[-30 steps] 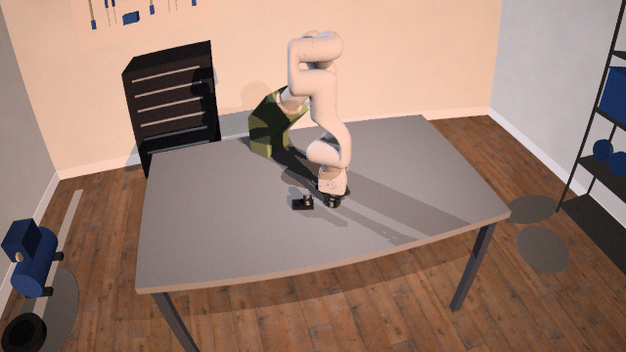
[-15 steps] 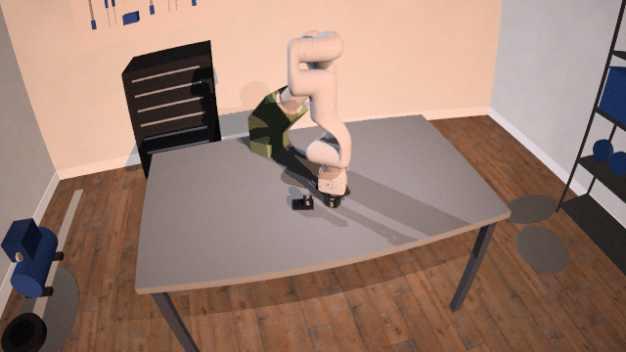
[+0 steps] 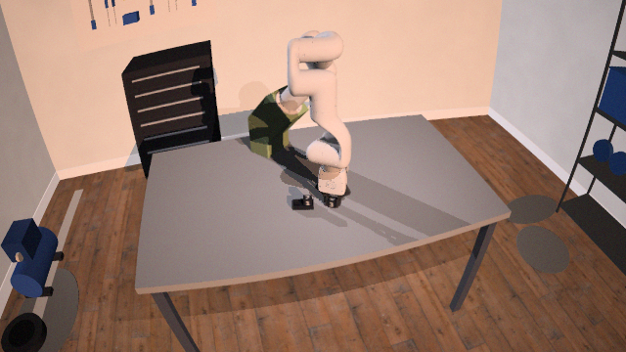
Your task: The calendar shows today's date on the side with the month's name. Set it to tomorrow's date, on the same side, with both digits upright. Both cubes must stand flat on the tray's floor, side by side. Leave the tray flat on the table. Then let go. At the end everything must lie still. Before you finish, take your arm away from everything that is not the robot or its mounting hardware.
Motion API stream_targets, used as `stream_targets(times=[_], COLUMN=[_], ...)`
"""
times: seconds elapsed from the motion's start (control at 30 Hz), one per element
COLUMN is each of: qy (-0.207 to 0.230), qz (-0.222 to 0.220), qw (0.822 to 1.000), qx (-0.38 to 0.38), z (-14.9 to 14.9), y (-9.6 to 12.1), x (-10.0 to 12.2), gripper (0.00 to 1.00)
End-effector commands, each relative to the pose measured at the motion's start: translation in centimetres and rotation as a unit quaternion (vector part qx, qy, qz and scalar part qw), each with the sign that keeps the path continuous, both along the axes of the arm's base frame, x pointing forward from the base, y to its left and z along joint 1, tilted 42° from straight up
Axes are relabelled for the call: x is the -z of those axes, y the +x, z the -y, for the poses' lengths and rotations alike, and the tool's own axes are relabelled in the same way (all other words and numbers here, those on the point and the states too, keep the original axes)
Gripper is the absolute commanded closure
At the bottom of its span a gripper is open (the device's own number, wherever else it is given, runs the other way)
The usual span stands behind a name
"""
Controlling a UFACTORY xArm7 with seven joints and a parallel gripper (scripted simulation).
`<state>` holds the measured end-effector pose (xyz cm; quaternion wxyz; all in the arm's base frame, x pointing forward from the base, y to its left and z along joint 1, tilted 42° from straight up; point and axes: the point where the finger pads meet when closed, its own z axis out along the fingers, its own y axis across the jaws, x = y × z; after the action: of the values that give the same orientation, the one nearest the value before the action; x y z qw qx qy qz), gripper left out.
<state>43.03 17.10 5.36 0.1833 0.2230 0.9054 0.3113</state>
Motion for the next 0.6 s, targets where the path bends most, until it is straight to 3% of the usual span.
stream_targets(times=[0.0, 0.57], qy=[0.000, 0.000], qz=[0.000, 0.000], qw=[1.000, 1.000], qx=[0.000, 0.000], z=[0.05, 0.10], y=[0.04, -0.01], x=[-0.03, -0.10], gripper=[0.55, 0.51])
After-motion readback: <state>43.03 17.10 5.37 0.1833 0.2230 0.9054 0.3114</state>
